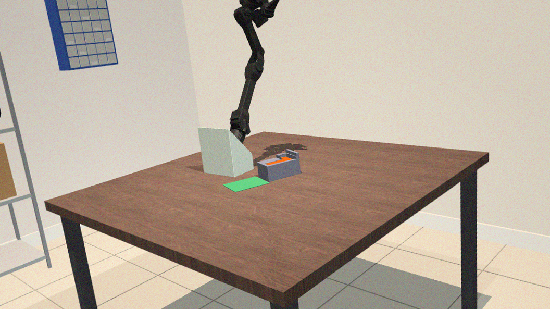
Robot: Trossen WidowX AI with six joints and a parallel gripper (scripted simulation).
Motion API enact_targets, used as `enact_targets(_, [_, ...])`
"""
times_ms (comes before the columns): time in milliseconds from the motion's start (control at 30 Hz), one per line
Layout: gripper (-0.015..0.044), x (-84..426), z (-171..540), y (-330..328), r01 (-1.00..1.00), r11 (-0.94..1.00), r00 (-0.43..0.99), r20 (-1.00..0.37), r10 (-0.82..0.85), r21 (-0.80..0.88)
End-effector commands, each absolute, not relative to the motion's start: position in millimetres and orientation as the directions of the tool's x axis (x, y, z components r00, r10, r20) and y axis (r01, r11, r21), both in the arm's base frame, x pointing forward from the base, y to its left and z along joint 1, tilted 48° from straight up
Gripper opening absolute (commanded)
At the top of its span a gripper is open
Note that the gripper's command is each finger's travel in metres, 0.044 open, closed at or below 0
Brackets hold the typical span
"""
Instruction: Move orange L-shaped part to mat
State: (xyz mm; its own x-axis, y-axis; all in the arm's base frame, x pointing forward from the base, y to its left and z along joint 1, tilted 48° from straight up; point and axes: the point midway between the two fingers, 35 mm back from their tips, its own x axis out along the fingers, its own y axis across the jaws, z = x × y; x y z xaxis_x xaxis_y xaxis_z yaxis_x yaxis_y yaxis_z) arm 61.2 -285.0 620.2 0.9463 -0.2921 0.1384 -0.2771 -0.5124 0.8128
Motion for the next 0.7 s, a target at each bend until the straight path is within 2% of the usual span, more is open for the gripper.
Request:
enact_targets(0, [0.0374,62.6,620.0,-287.0,-0.283,-0.539,0.947,0.143,-0.286,0.794])
enact_targets(67, [0.0321,68.0,619.2,-293.7,-0.296,-0.622,0.951,0.161,-0.265,0.725])
enact_targets(133, [0.0269,77.9,615.4,-308.2,-0.302,-0.769,0.953,0.187,-0.237,0.563])
enact_targets(233, [0.0190,98.1,607.9,-335.0,-0.260,-0.948,0.942,0.263,-0.207,0.185])
enact_targets(267, [0.0180,109.8,599.5,-347.2,-0.212,-0.977,0.942,0.270,-0.201,0.015])
enact_targets(300, [0.0180,123.7,588.7,-360.0,-0.154,-0.973,0.942,0.273,-0.197,-0.173])
enact_targets(367, [0.0180,138.3,579.4,-370.8,-0.088,-0.913,0.930,0.296,-0.219,-0.398])
enact_targets(533, [0.0180,171.5,547.9,-389.0,0.021,-0.724,0.939,0.261,-0.222,-0.690])
enact_targets(667, [0.0180,200.0,518.2,-398.3,0.080,-0.499,0.951,0.217,-0.222,-0.863])
